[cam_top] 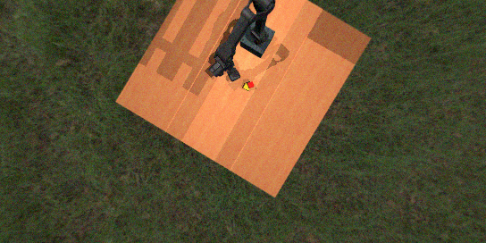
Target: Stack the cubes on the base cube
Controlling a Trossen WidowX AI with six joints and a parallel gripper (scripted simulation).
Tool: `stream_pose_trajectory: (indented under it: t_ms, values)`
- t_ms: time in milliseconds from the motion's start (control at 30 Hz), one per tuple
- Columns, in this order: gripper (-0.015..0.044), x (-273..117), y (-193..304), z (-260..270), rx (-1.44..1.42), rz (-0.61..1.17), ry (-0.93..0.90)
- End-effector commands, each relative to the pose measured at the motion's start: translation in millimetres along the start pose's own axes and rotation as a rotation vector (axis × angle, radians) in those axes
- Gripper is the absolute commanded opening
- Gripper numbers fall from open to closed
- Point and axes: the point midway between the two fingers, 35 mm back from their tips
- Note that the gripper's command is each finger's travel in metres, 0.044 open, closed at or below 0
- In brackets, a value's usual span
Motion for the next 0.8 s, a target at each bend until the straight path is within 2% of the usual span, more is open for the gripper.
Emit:
stream_pose_trajectory:
  t_ms: [0, 267, 767]
  values:
    - [0.0105, -12.7, 0.4, 0.0, -0.003, -0.002, -0.003]
    - [0.0105, -36.0, 4.1, -2.0, -0.003, -0.002, -0.002]
    - [0.0105, -36.0, 9.2, 33.9, 0.035, 0.000, -0.005]
Point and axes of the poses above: the point midway between the two fingers, 35 mm back from their tips, its own x axis out along the fingers, its own z axis across the jaws, y = z × x, and after that the axes turned 10 degrees about x, right-handed
